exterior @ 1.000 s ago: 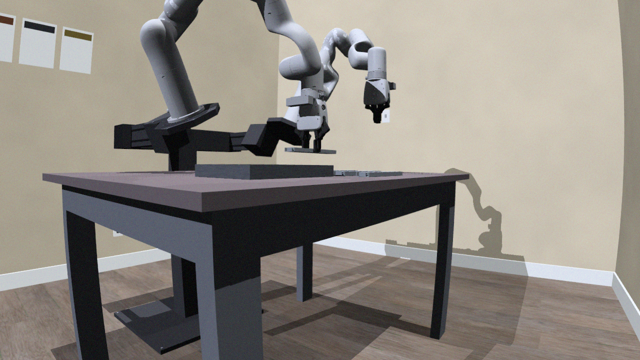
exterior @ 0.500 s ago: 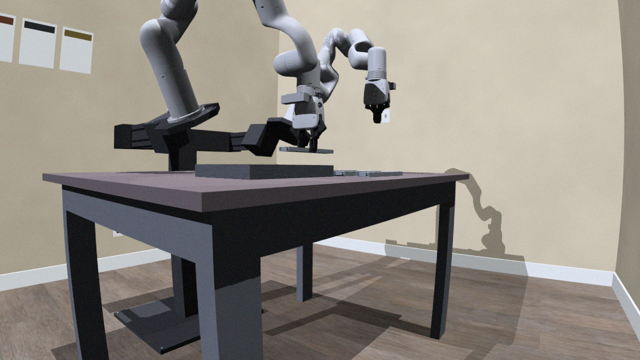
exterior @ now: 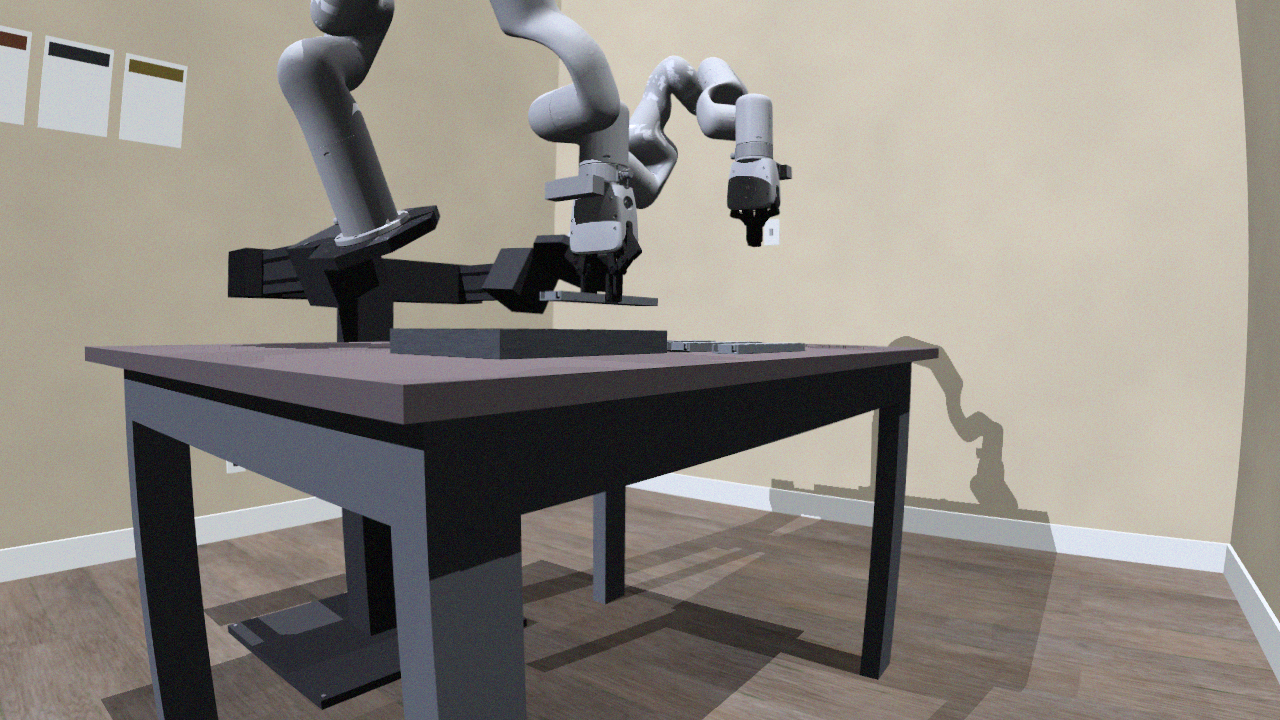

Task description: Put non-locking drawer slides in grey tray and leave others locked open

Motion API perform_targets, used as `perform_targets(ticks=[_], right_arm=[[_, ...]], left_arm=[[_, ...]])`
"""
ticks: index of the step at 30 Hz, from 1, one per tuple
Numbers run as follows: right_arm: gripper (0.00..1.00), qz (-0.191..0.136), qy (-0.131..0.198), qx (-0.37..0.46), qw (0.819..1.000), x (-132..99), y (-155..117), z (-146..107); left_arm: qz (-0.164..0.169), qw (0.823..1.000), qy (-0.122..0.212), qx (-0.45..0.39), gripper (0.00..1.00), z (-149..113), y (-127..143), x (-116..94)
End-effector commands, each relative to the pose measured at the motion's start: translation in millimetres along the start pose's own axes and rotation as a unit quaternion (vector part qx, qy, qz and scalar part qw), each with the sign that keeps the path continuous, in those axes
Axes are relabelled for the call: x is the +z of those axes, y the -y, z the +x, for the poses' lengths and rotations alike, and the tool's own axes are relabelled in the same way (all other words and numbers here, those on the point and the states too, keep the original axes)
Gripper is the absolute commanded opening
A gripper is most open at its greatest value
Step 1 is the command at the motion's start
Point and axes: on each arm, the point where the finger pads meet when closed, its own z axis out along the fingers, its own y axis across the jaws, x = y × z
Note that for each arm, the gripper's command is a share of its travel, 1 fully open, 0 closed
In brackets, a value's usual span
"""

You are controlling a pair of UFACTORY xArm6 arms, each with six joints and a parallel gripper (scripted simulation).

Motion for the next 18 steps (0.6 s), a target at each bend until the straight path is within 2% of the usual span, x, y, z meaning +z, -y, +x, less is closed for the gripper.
perform_targets(ticks=[1, 16, 18], right_arm=[[0.0, 0.002, 0.003, 0.0, 1.0, -2, 8, 14], [0.0, 0.002, 0.002, 0.0, 1.0, -1, 39, 92], [0.0, 0.002, 0.002, 0.0, 1.0, -1, 39, 92]], left_arm=[[-0.002, 1.0, 0.0, 0.0, 0.0, 0, -1, -1], [-0.002, 1.0, 0.0, 0.0, 0.0, 0, -1, -1], [-0.002, 1.0, 0.0, 0.0, 0.0, 0, -1, -1]])
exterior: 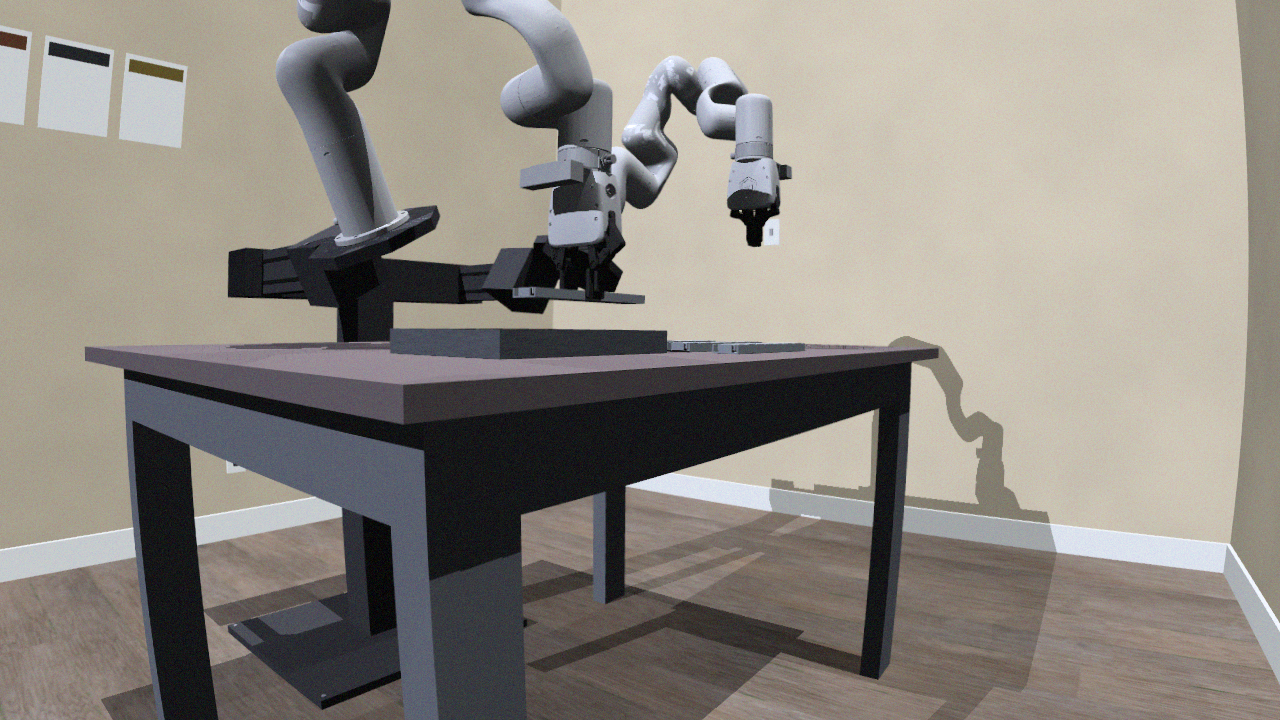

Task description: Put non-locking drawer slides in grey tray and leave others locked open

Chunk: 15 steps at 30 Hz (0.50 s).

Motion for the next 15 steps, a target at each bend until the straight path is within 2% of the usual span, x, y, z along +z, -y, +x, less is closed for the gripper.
perform_targets(ticks=[1, 15], right_arm=[[0.0, 0.001, 0.002, -0.001, 1.0, -2, 8, 14], [0.0, 0.002, 0.002, -0.001, 1.0, -1, 30, 69]], left_arm=[[-0.002, 1.0, 0.0, 0.0, 0.0, 0, -1, -1], [-0.002, 1.0, 0.0, 0.0, 0.0, 0, -1, -1]])
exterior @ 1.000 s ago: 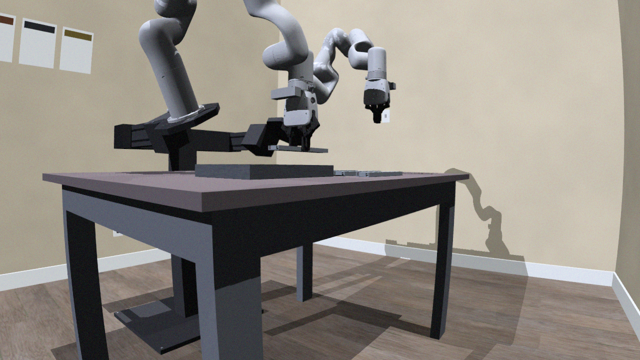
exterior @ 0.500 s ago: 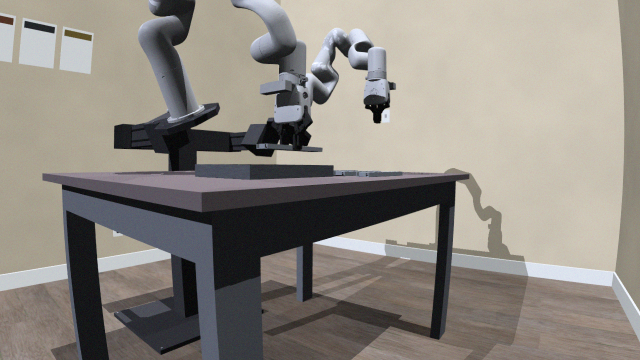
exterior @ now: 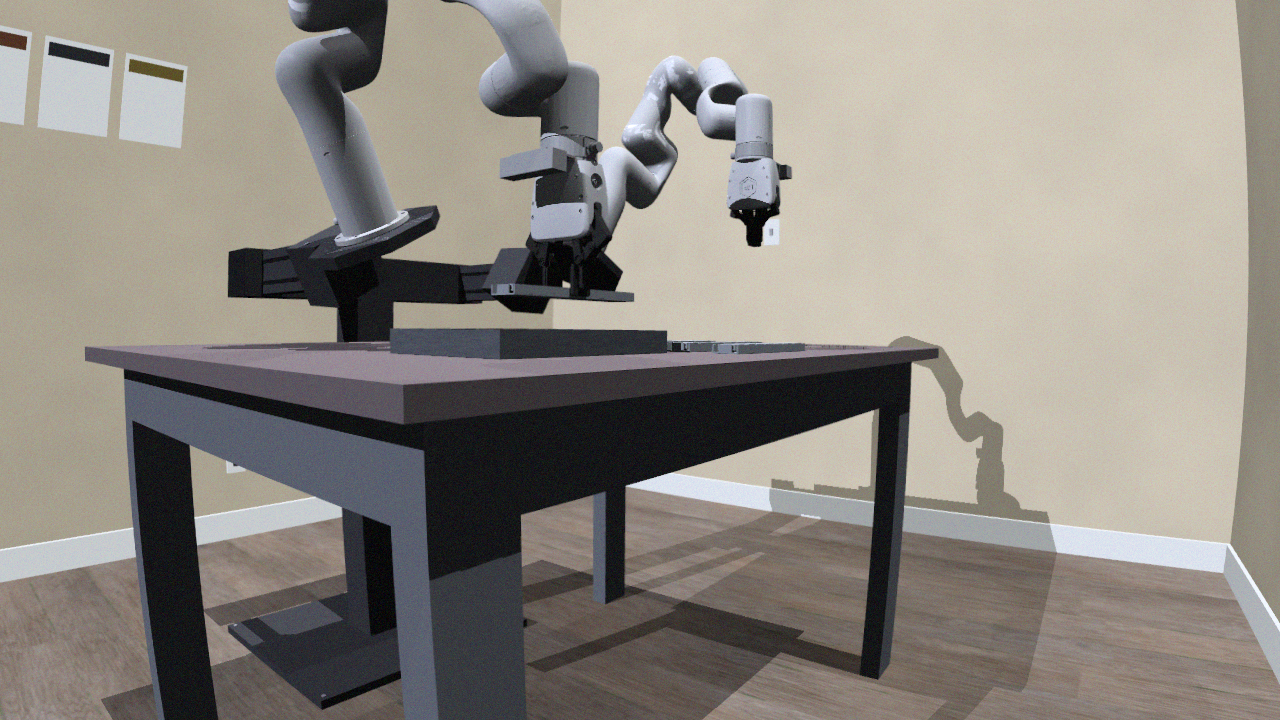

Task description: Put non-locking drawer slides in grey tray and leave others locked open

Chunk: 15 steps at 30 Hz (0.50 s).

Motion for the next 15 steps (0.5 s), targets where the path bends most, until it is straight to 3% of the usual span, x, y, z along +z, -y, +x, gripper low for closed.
perform_targets(ticks=[1, 15], right_arm=[[0.0, 0.001, 0.001, 0.0, 1.0, -1, 6, 12], [0.0, 0.001, 0.001, 0.0, 1.0, -1, 16, 36]], left_arm=[[-0.002, 1.0, 0.0, 0.0, 0.0, 0, -1, -1], [-0.002, 1.0, 0.0, 0.0, 0.0, 0, -1, -1]])
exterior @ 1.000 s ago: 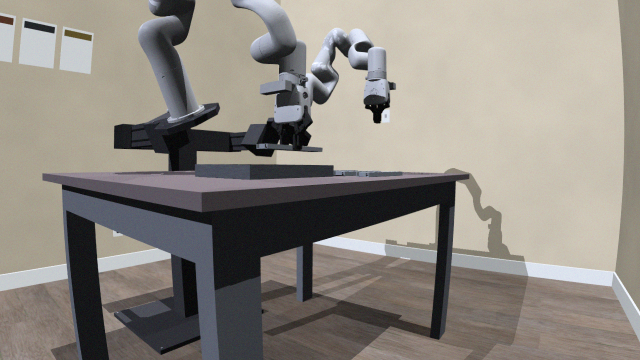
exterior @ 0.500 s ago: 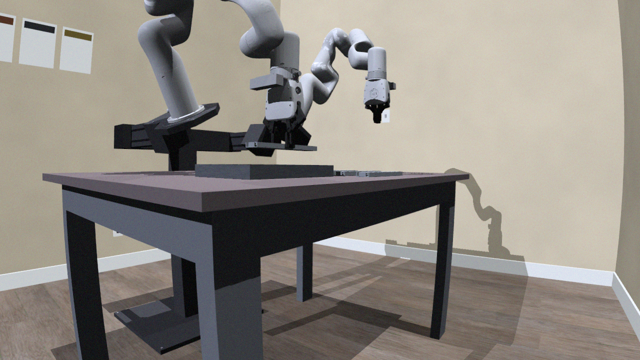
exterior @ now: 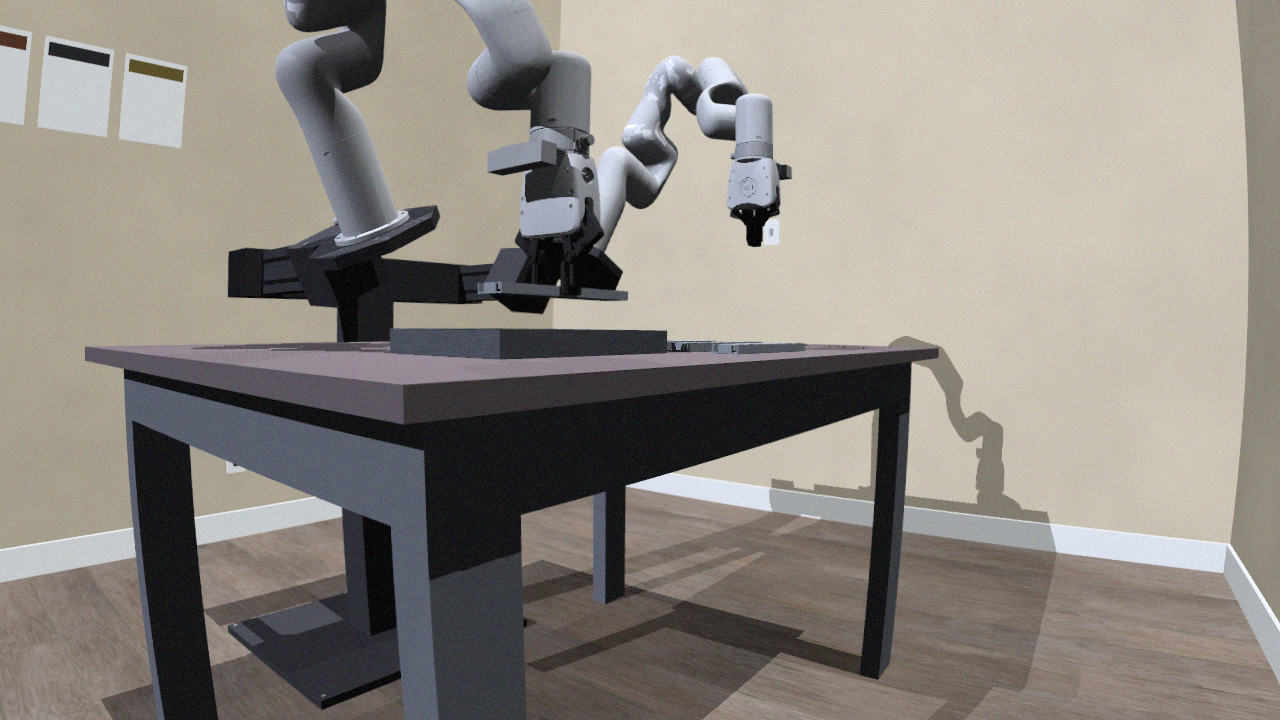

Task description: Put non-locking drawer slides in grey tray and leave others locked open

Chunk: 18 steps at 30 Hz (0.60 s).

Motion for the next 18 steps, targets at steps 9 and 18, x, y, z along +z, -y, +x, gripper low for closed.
perform_targets(ticks=[9, 18], right_arm=[[0.0, 0.001, 0.001, 0.0, 1.0, 1, 4, 7], [0.0, 0.001, 0.001, 0.0, 1.0, 14, 4, 7]], left_arm=[[-0.002, 1.0, 0.0, 0.0, 0.0, 0, -1, -1], [-0.002, 1.0, 0.0, 0.0, 0.0, 0, -1, -1]])
